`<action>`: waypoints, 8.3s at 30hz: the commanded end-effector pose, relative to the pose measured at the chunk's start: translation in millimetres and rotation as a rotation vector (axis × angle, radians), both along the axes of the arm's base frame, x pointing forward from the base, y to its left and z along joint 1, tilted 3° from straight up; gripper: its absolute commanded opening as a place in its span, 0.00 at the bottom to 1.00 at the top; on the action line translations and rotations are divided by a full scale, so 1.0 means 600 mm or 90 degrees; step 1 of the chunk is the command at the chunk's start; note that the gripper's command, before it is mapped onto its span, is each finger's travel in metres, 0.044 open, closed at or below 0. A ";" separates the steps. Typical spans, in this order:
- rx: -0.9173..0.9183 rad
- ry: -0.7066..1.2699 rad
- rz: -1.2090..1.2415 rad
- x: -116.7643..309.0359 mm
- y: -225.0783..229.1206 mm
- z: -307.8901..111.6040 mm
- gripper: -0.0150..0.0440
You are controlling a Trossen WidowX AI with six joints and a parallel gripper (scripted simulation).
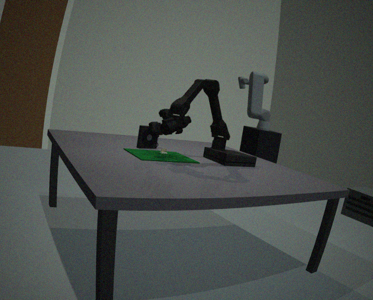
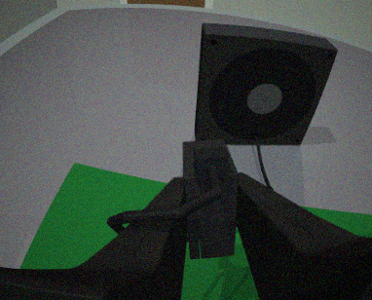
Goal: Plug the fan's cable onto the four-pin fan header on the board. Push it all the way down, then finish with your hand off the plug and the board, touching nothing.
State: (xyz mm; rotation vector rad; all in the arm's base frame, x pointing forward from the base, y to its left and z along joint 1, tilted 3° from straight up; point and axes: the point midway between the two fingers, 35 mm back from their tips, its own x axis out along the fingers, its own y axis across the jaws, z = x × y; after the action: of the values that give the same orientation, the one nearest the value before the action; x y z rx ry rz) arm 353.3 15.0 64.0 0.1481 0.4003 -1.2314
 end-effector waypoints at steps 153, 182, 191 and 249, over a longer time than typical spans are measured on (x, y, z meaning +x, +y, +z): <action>-0.102 -0.100 0.077 -0.001 0.029 -0.115 0.25; -0.100 -0.103 0.076 -0.001 0.029 -0.134 0.25; -0.100 -0.103 0.076 -0.001 0.029 -0.134 0.25; -0.098 -0.103 0.077 -0.001 0.031 -0.133 0.49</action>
State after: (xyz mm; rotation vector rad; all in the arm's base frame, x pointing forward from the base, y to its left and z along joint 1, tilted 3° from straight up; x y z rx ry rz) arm 353.0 32.3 -16.3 0.0882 0.1683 -1.1191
